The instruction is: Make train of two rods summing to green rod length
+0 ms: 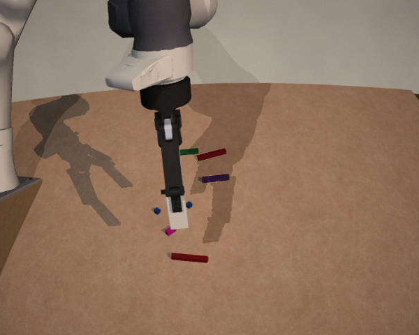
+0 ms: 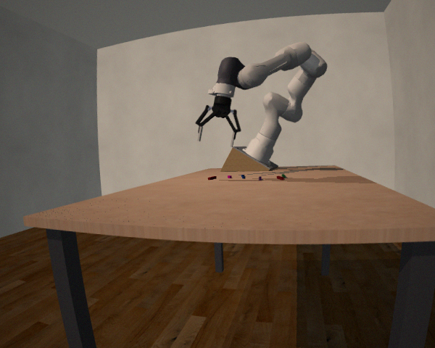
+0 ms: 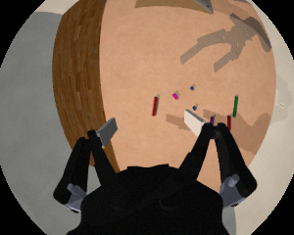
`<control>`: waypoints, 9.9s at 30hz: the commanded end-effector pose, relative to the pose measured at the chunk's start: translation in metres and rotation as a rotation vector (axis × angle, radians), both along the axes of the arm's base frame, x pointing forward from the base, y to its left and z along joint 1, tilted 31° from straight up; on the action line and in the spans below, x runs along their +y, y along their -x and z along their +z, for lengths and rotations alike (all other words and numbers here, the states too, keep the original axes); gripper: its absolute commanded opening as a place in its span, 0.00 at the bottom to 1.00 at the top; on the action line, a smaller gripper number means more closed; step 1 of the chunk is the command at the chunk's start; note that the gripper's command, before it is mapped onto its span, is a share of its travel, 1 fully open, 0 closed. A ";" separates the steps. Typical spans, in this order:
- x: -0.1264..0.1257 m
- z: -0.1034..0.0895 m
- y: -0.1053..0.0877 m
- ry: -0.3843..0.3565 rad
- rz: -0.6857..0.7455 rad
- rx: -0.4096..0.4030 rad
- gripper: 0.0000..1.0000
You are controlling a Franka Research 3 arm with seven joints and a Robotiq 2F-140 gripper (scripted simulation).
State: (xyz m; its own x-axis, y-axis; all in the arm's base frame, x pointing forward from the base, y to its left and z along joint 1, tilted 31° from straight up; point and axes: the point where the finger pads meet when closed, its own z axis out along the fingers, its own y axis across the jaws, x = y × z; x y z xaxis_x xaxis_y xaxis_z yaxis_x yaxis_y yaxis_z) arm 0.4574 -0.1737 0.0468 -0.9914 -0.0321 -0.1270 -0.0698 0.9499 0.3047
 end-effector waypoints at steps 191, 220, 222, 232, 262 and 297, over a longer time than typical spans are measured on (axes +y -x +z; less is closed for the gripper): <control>0.207 0.028 -0.004 -0.336 -1.494 0.703 1.00; 0.207 0.028 -0.004 -0.336 -1.494 0.703 1.00; 0.207 0.028 -0.004 -0.336 -1.494 0.703 1.00; 0.207 0.028 -0.004 -0.336 -1.494 0.703 1.00; 0.207 0.028 -0.004 -0.336 -1.494 0.703 1.00; 0.201 0.025 -0.001 -0.324 -1.225 0.581 1.00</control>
